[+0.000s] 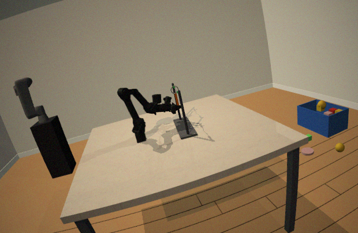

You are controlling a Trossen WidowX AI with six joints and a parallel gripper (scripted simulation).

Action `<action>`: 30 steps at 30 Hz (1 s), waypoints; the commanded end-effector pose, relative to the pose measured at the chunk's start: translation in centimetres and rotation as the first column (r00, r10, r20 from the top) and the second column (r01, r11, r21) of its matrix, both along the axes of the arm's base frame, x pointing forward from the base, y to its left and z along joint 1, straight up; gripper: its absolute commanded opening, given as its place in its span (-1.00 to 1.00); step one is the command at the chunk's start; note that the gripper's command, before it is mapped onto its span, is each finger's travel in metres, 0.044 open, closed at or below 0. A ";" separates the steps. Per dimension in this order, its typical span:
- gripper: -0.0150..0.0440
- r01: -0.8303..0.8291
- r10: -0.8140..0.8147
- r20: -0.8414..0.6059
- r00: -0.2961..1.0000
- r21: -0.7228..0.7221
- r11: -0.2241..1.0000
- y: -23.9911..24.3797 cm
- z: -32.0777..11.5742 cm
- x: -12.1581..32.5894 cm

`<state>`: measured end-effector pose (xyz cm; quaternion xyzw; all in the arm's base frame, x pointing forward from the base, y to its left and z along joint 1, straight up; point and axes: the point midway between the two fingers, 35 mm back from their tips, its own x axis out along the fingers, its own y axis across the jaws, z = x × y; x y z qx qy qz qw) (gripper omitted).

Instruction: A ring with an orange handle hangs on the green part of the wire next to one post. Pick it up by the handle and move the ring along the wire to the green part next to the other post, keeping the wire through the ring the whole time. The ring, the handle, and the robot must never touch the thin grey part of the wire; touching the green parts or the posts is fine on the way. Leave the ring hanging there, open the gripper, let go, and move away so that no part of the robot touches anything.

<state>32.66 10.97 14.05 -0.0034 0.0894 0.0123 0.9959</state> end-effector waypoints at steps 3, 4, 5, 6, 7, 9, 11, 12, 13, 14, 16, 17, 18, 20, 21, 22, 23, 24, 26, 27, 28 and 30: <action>-1.00 0.006 -0.006 -0.001 1.000 0.005 1.000 -0.1 -0.1 0.0; -1.00 0.006 -0.006 -0.001 1.000 0.005 1.000 -0.1 -0.1 0.0; -1.00 0.006 -0.006 -0.001 1.000 0.005 1.000 -0.1 -0.1 0.0; -1.00 0.006 -0.006 -0.001 1.000 0.005 1.000 -0.1 -0.1 0.0; -1.00 0.006 -0.006 -0.001 1.000 0.005 1.000 -0.1 -0.1 0.0; -1.00 0.006 -0.006 -0.001 1.000 0.005 1.000 -0.1 -0.1 0.0; -1.00 0.006 -0.006 -0.001 1.000 0.005 1.000 -0.1 -0.1 0.0; -1.00 0.006 -0.006 -0.001 1.000 0.005 1.000 -0.1 -0.1 0.0; -1.00 0.006 -0.006 -0.001 1.000 0.005 1.000 -0.1 -0.1 0.0; -1.00 0.006 -0.006 -0.001 1.000 0.005 1.000 -0.1 -0.1 0.0; -0.82 0.001 -0.001 0.000 1.000 0.000 1.000 0.0 0.0 0.0; -0.73 0.001 -0.001 0.000 1.000 0.000 1.000 0.0 0.0 0.0; -0.64 0.001 -0.001 0.000 1.000 0.000 1.000 0.0 0.0 0.0; -0.47 0.001 -0.001 0.000 1.000 0.000 1.000 0.0 0.0 0.0; -0.38 0.001 -0.001 0.000 1.000 0.000 1.000 0.0 0.0 0.0; -0.29 0.001 -0.001 0.000 1.000 0.000 1.000 0.0 0.0 0.0; -0.20 0.001 -0.001 0.000 1.000 0.000 1.000 0.0 0.0 0.0; -0.11 0.001 -0.001 0.000 1.000 0.000 1.000 0.0 0.0 0.0; 0.05 0.001 -0.001 0.000 1.000 0.000 1.000 0.0 0.0 -0.1; 0.05 0.001 -0.001 -0.001 1.000 0.000 1.000 0.0 0.0 -0.3; 0.05 0.001 -0.001 -0.001 1.000 0.000 1.000 0.0 0.1 -0.4; 0.05 0.001 -0.001 -0.002 1.000 0.001 1.000 0.0 0.2 -0.8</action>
